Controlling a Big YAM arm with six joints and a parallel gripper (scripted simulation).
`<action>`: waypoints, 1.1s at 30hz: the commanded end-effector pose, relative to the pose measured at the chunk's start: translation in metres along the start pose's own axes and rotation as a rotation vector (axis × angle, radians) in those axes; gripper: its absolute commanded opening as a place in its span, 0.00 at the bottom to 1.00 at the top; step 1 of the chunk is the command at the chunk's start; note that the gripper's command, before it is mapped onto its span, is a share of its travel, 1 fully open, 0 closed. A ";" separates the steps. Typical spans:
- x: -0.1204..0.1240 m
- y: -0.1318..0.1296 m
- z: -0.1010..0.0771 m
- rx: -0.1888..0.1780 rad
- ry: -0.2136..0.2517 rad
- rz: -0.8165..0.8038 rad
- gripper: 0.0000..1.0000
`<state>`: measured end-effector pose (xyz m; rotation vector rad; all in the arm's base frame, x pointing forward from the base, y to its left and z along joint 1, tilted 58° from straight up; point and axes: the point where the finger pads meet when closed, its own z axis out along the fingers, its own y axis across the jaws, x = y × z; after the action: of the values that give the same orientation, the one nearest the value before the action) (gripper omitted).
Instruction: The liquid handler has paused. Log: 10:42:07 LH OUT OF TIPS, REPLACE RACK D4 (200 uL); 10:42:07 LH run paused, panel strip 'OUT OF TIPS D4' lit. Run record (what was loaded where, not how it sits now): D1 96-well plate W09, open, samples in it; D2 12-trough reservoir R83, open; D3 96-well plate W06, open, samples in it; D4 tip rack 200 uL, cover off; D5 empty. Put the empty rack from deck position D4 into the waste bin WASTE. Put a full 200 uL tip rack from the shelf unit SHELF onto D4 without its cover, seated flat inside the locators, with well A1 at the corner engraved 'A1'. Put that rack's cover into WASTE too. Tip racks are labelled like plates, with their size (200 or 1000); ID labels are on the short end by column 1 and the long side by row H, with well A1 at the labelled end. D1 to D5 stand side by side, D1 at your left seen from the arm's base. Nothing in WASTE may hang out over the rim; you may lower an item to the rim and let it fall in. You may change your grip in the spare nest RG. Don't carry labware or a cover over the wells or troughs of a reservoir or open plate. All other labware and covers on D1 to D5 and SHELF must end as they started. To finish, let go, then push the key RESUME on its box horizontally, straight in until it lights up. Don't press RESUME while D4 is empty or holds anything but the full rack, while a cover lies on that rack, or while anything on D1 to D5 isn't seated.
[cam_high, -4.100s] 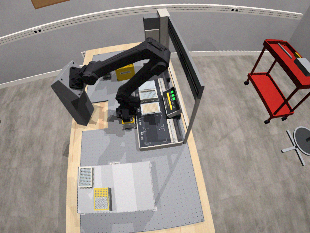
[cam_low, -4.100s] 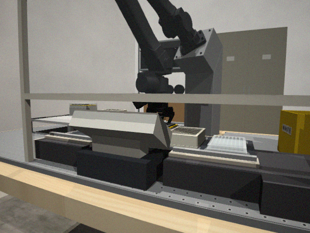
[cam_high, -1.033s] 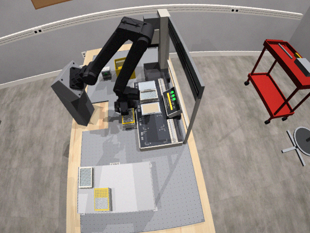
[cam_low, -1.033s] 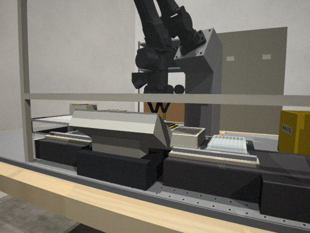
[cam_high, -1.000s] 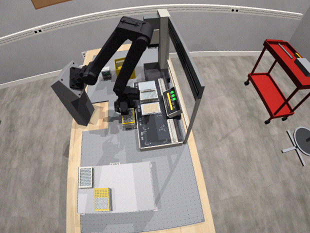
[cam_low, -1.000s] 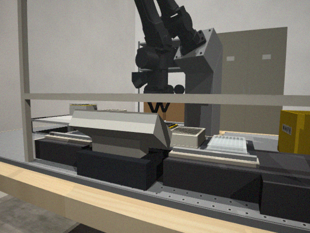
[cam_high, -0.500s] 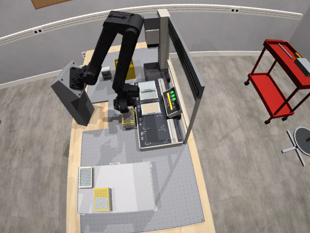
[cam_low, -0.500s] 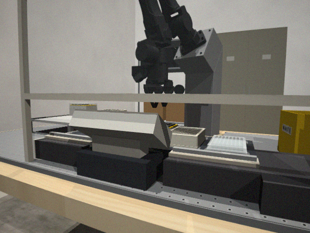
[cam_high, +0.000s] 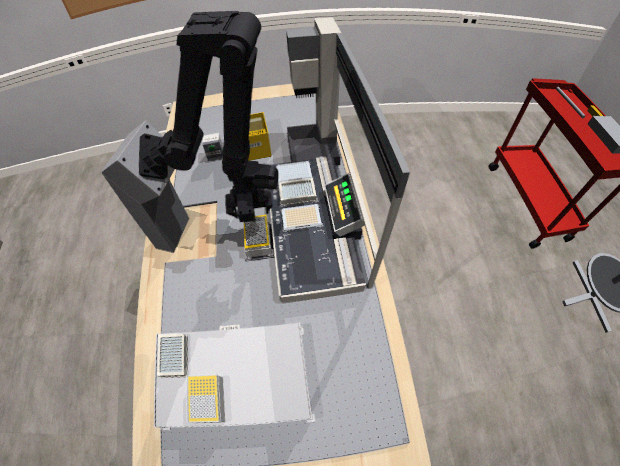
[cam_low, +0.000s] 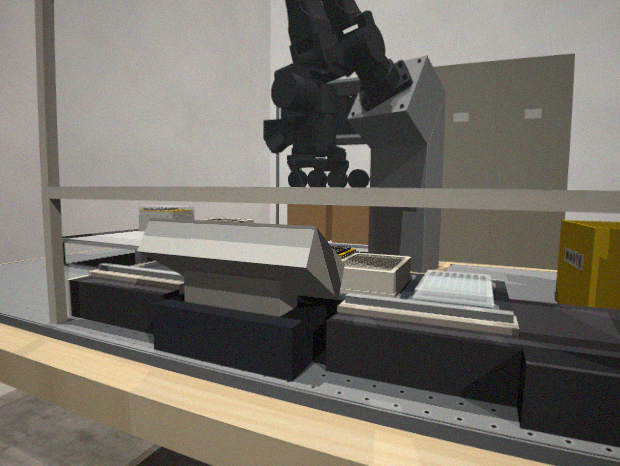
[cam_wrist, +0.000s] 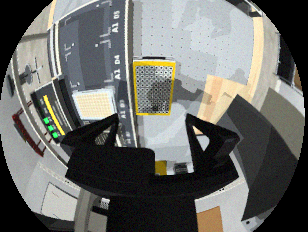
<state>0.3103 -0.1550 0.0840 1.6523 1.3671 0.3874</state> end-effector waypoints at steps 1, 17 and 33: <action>0.005 -0.009 -0.010 0.010 0.008 0.009 1.00; 0.004 -0.004 -0.032 0.003 0.006 0.010 1.00; 0.002 0.001 -0.055 -0.005 0.004 0.012 1.00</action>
<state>0.2722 -0.1318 0.1063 1.6555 1.3718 0.3848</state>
